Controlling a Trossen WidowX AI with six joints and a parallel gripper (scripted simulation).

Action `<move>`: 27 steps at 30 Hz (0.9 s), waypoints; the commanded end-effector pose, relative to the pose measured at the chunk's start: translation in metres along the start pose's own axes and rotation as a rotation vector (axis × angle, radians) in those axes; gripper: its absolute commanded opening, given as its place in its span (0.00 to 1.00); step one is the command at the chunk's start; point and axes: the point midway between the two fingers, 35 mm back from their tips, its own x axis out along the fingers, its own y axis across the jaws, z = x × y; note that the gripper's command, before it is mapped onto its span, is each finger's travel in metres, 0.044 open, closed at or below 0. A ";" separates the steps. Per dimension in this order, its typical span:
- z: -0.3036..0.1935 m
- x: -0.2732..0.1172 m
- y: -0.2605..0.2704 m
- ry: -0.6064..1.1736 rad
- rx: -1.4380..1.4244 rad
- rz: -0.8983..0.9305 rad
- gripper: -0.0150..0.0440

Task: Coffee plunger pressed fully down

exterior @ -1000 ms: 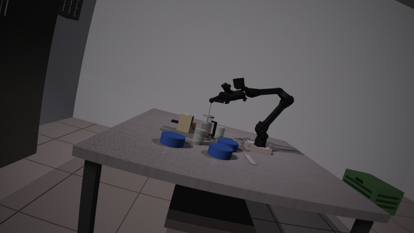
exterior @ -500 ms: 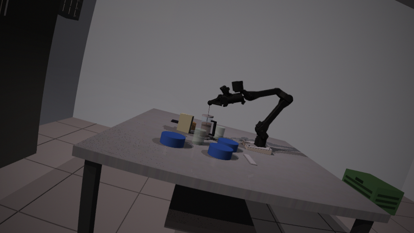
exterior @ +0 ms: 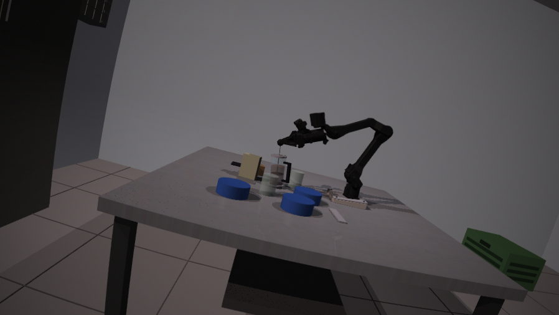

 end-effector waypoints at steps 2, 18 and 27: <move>-0.029 0.010 0.000 0.092 0.008 -0.001 0.46; -0.025 0.013 0.000 0.091 0.008 -0.001 0.46; -0.023 0.014 0.000 0.091 0.008 -0.001 0.46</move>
